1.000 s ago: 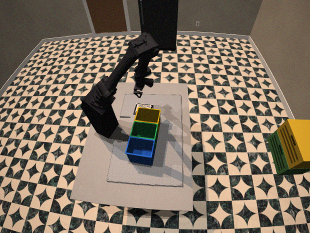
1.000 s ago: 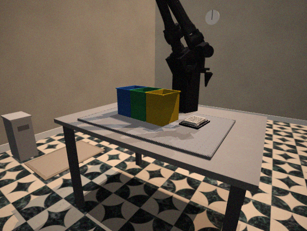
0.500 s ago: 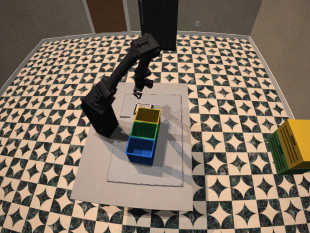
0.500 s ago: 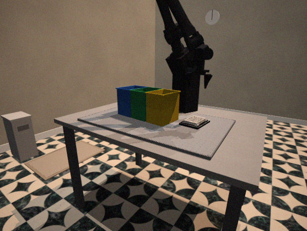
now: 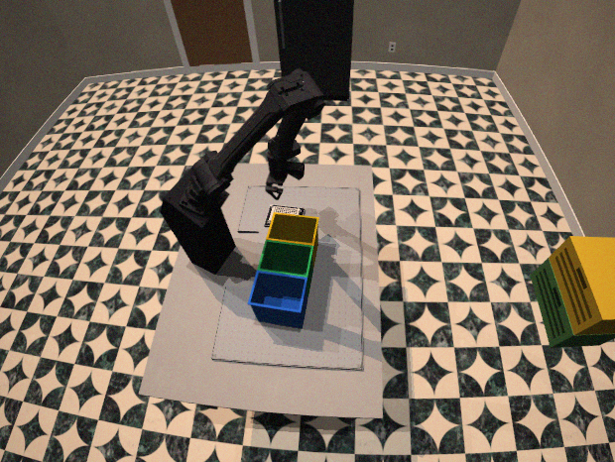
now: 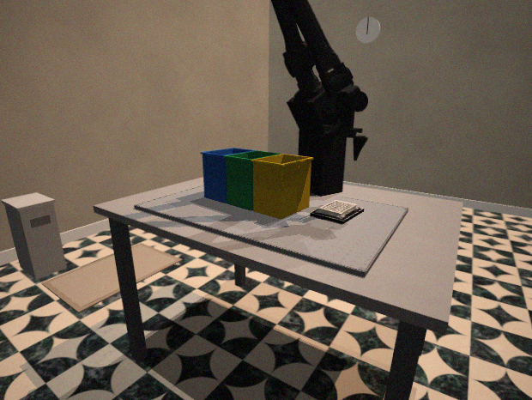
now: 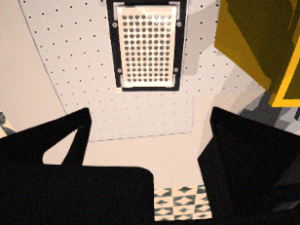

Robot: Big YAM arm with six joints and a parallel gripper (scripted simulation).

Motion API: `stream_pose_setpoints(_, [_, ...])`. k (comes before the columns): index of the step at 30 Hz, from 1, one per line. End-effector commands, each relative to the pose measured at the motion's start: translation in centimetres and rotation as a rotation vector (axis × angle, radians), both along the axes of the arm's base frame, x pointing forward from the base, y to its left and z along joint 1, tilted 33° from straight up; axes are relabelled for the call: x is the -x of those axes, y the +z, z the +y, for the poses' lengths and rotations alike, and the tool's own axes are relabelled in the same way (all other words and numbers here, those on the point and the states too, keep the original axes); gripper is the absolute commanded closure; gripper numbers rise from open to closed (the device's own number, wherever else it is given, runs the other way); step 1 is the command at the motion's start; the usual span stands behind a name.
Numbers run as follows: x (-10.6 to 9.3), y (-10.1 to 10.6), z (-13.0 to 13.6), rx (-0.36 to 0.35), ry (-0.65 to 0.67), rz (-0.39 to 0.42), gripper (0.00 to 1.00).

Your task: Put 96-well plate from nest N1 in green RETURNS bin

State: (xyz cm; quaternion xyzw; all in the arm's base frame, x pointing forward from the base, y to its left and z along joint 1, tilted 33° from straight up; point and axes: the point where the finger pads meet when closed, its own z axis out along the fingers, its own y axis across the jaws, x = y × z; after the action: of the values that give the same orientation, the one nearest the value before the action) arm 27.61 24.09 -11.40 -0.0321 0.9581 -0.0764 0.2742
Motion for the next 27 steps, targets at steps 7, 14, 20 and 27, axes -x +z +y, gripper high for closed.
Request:
stream_pose_setpoints(7, [-1.3,-1.0,0.2,-0.009,0.005,-0.007,0.00])
stream_pose_setpoints(14, [-1.9,-2.0,0.0,-0.008,0.005,-0.006,0.00])
stream_pose_setpoints(20, [-2.5,-1.7,0.6,-0.026,0.012,-0.022,0.00])
stream_pose_setpoints(27, [-2.9,-3.5,-0.3,-0.007,0.005,-0.006,0.00])
